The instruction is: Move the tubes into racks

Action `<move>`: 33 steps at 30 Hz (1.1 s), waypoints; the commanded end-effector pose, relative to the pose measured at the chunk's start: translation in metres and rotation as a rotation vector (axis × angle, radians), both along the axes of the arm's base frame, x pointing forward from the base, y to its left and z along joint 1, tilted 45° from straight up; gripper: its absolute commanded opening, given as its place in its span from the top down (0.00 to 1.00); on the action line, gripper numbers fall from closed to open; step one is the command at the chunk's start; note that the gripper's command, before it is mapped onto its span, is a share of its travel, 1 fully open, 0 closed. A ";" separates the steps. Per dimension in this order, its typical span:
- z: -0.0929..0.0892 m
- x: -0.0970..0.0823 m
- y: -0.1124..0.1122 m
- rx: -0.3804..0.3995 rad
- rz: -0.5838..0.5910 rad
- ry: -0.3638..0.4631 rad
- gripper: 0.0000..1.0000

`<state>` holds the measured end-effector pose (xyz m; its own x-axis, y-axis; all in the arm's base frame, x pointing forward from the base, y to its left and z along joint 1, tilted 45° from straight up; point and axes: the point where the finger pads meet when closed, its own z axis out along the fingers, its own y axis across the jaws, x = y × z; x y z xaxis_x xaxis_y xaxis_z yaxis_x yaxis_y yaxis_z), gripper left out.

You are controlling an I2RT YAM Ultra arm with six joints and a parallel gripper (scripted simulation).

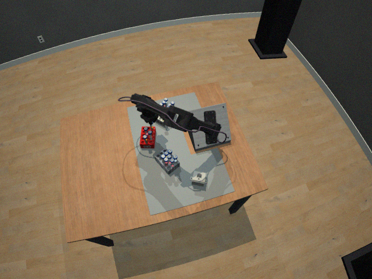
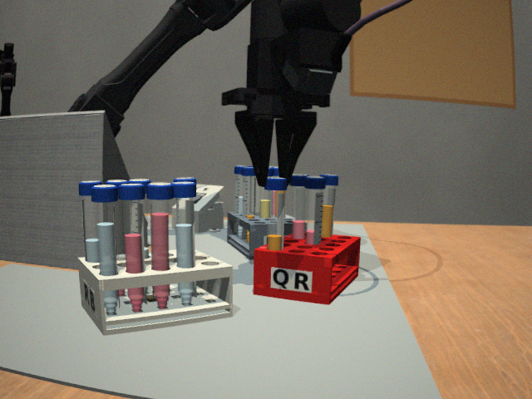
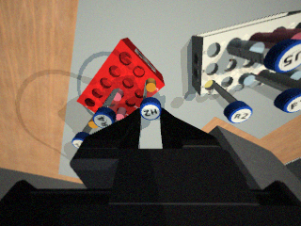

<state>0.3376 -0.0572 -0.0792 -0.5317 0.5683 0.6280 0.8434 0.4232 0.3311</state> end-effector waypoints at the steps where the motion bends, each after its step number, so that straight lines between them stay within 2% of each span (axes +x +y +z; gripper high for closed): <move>1: 0.002 0.002 -0.004 -0.007 -0.007 -0.009 0.76; 2: 0.002 0.002 -0.004 -0.007 -0.007 -0.009 0.76; 3: 0.002 0.002 -0.004 -0.007 -0.007 -0.009 0.70; 20: 0.002 0.002 -0.004 -0.007 -0.007 -0.009 0.70; 21: 0.007 0.006 -0.013 -0.020 -0.008 -0.020 0.70; 27: 0.023 0.007 -0.026 -0.027 -0.007 -0.033 0.70; 33: 0.031 0.005 -0.033 -0.027 -0.007 -0.033 0.70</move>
